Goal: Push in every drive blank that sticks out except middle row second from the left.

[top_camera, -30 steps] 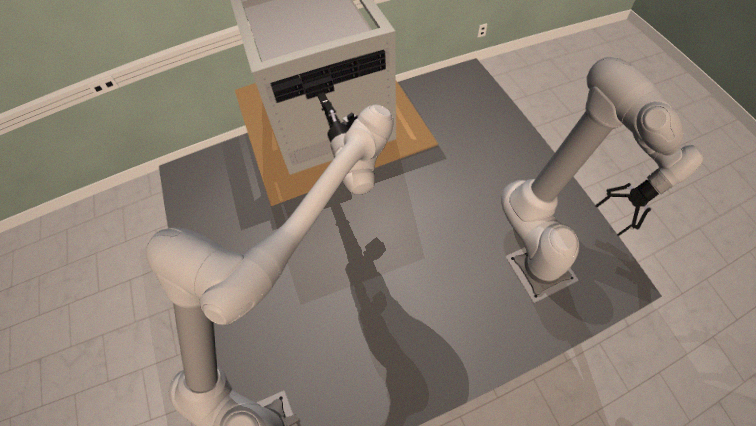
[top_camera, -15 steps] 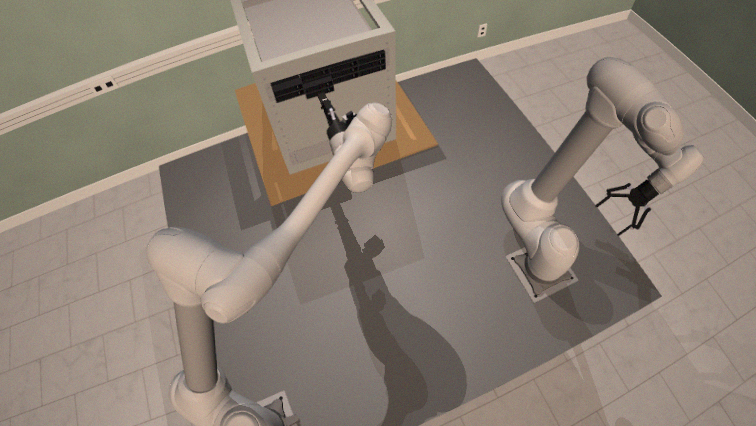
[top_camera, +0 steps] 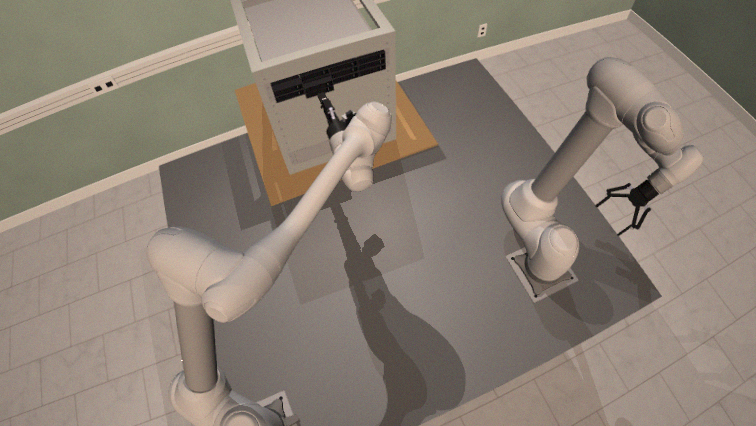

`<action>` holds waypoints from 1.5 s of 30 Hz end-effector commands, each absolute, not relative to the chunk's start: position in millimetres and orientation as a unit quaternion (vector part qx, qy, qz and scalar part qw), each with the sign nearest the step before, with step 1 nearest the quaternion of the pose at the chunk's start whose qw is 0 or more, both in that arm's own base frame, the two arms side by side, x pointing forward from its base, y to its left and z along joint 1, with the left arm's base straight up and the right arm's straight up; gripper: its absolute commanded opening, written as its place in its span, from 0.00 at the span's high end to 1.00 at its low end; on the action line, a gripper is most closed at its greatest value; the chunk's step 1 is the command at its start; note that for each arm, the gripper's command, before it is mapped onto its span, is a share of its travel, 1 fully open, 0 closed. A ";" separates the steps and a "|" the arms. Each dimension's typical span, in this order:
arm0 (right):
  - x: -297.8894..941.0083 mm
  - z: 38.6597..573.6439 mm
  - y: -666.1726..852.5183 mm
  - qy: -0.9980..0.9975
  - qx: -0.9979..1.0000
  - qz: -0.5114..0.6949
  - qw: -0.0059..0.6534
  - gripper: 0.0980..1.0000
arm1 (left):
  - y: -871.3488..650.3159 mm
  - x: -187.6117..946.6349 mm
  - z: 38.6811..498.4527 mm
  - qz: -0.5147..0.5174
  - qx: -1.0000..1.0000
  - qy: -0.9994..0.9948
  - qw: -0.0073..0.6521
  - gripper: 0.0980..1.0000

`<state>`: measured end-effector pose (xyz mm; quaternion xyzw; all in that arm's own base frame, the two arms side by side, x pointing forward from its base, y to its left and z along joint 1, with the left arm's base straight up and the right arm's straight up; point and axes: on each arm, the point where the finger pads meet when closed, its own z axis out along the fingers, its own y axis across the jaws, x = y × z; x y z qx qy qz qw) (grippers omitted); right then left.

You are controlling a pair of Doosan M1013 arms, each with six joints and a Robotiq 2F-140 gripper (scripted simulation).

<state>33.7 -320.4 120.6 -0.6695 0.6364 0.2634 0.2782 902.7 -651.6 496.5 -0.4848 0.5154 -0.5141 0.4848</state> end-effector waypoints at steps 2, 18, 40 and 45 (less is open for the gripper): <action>33.8 121.0 -320.7 0.636 -0.670 0.263 0.278 0.00 | -651.6 906.3 498.3 -0.515 -0.485 0.515 0.485 1.00; 33.8 121.0 -320.7 0.636 -0.670 0.263 0.278 0.00 | -652.0 913.0 498.4 -0.515 -0.485 0.515 0.485 1.00; 33.8 121.0 -320.7 0.636 -0.670 0.263 0.278 0.00 | -652.5 922.2 498.4 -0.515 -0.485 0.515 0.485 1.00; 33.8 121.0 -320.7 0.636 -0.670 0.263 0.278 0.00 | -652.6 923.4 498.4 -0.515 -0.485 0.515 0.485 1.00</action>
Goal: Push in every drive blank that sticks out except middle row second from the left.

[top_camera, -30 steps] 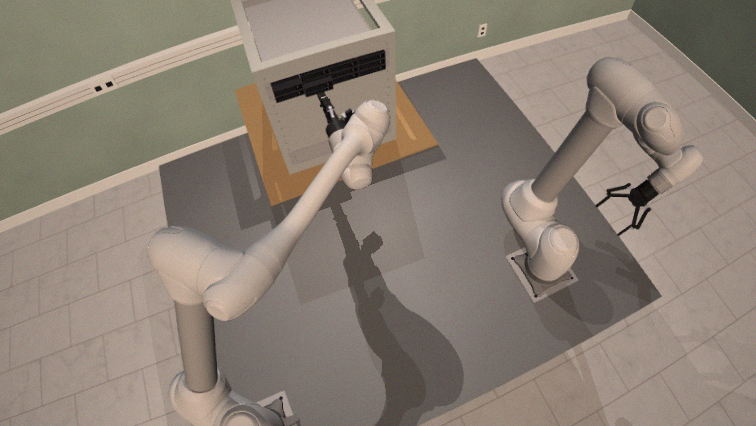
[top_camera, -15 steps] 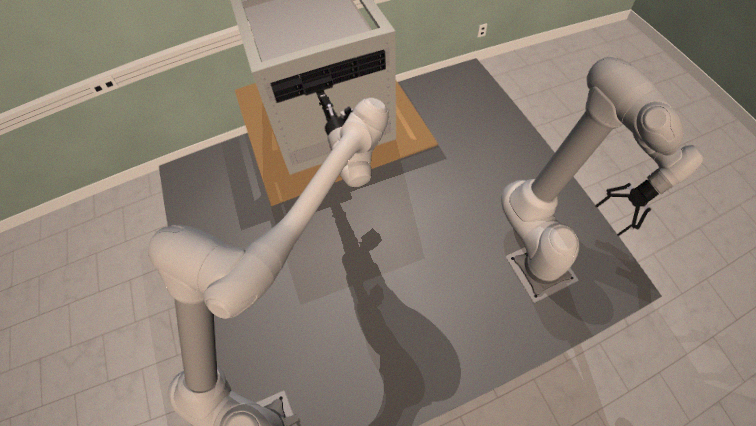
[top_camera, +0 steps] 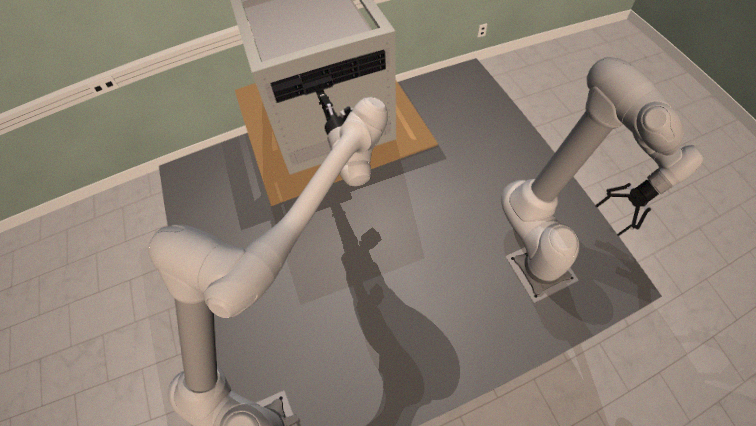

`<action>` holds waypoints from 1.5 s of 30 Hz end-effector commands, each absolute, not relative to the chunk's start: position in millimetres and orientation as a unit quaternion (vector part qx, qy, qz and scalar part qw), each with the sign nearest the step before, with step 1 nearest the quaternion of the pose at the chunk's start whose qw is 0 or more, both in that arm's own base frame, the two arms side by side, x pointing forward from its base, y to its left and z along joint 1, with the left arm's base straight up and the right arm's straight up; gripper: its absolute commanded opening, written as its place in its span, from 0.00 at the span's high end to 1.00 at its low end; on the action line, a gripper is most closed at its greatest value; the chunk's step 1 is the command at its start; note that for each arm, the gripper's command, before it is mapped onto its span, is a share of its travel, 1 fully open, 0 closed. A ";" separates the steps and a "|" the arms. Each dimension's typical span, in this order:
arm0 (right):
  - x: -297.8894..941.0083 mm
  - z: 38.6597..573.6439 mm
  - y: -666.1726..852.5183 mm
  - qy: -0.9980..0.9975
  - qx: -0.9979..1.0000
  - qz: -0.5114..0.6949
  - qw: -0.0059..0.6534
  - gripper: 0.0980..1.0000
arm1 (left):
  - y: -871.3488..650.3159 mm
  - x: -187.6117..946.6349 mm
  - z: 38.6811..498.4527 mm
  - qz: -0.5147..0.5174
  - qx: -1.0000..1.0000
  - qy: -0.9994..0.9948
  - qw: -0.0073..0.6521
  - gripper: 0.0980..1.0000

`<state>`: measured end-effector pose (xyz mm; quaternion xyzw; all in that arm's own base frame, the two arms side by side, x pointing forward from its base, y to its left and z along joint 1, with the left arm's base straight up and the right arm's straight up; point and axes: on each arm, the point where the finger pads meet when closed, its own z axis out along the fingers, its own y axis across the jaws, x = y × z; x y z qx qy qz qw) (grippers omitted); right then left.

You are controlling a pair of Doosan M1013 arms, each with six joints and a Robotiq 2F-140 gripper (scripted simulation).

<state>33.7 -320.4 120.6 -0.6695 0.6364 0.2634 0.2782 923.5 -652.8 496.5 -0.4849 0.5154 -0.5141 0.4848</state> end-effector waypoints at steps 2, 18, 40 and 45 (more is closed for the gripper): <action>33.8 121.0 -320.7 0.636 -0.670 0.263 0.278 0.00 | -652.6 923.4 498.4 -0.515 -0.485 0.515 0.485 1.00; 33.8 121.0 -320.7 0.636 -0.670 0.263 0.278 0.00 | -652.8 926.4 498.4 -0.515 -0.485 0.515 0.485 1.00; 33.8 121.0 -320.7 0.636 -0.670 0.263 0.278 0.00 | -653.0 929.4 498.4 -0.515 -0.485 0.515 0.485 1.00; 33.8 121.0 -320.7 0.636 -0.670 0.263 0.278 0.00 | -653.0 930.5 498.4 -0.515 -0.485 0.515 0.485 1.00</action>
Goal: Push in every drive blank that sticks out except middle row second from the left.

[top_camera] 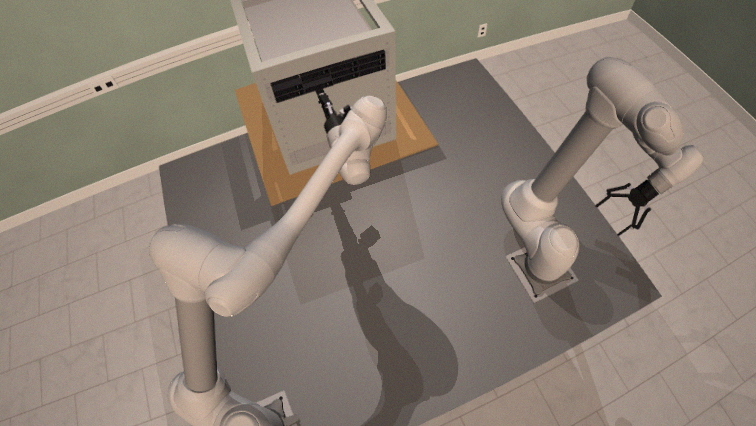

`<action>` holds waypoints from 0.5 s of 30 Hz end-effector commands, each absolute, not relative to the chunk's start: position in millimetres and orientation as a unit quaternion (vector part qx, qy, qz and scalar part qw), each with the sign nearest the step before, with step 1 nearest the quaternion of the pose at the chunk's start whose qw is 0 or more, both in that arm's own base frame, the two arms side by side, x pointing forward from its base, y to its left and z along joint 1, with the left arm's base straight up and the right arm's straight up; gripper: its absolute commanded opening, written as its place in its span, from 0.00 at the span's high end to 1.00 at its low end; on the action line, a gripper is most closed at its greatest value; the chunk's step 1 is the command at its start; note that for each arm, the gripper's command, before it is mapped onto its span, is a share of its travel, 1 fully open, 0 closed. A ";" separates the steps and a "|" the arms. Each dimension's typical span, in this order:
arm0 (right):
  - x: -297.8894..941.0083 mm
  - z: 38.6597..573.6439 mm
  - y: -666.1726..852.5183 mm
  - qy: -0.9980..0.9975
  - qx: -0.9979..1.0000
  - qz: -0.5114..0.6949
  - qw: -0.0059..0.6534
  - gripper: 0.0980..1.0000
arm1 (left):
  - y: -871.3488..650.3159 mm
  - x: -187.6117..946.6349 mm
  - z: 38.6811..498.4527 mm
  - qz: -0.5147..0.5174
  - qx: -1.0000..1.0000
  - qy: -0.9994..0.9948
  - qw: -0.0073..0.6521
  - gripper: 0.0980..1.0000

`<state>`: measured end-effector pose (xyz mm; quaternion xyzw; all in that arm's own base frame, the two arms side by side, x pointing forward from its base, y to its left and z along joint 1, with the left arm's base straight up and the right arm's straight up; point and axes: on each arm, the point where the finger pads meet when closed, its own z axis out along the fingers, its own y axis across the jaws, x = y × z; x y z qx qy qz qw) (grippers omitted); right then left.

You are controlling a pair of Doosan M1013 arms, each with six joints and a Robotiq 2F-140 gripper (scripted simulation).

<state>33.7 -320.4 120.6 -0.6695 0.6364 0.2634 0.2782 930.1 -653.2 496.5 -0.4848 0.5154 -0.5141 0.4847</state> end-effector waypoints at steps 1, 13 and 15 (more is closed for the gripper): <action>33.8 121.0 -320.7 0.636 -0.670 0.263 0.278 0.00 | -653.1 931.2 498.4 -0.515 -0.485 0.515 0.485 1.00; 33.8 121.0 -320.7 0.636 -0.670 0.263 0.278 0.00 | -653.1 932.4 498.4 -0.515 -0.485 0.515 0.485 1.00; 33.8 121.0 -320.7 0.636 -0.670 0.263 0.278 0.00 | -653.1 932.4 498.4 -0.515 -0.485 0.515 0.485 1.00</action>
